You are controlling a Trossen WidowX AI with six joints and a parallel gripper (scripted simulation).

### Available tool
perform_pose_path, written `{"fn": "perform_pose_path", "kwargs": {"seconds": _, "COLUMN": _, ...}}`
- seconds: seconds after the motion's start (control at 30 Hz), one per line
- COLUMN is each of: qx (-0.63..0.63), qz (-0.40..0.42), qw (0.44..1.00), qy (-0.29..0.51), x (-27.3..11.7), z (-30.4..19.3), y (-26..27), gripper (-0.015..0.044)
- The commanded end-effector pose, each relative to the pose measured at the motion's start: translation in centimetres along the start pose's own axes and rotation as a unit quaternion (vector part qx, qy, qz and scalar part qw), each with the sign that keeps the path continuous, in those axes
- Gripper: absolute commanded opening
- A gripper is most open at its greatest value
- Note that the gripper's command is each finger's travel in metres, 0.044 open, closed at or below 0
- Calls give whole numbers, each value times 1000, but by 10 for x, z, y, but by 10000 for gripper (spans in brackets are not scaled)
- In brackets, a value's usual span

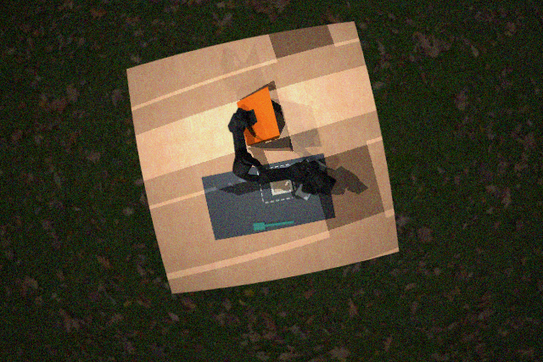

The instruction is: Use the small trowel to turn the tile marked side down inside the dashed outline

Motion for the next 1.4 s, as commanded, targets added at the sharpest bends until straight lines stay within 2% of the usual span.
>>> {"fn": "perform_pose_path", "kwargs": {"seconds": 0.0, "qx": -53, "qz": 18, "qw": 997, "qy": 46, "x": -4, "z": 7, "y": -5, "gripper": 0}}
{"fn": "perform_pose_path", "kwargs": {"seconds": 0.33, "qx": -166, "qz": 78, "qw": 972, "qy": 147, "x": -14, "z": 16, "y": -22, "gripper": 0}}
{"fn": "perform_pose_path", "kwargs": {"seconds": 0.73, "qx": -274, "qz": 195, "qw": 913, "qy": 230, "x": -37, "z": 28, "y": -44, "gripper": 0}}
{"fn": "perform_pose_path", "kwargs": {"seconds": 0.87, "qx": -291, "qz": 223, "qw": 899, "qy": 240, "x": -42, "z": 31, "y": -48, "gripper": 0}}
{"fn": "perform_pose_path", "kwargs": {"seconds": 1.37, "qx": -291, "qz": 222, "qw": 899, "qy": 240, "x": -33, "z": 29, "y": -53, "gripper": 0}}
Point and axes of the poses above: the point midway between the two fingers, 35 mm back from their tips, its own x axis out along the fingers, its own y axis across the jaws, z = x × y, the point moved 3 cm from there along -x, back along the fingers, and after that the axes turned 15 degrees about -x, right-handed, at the moved point
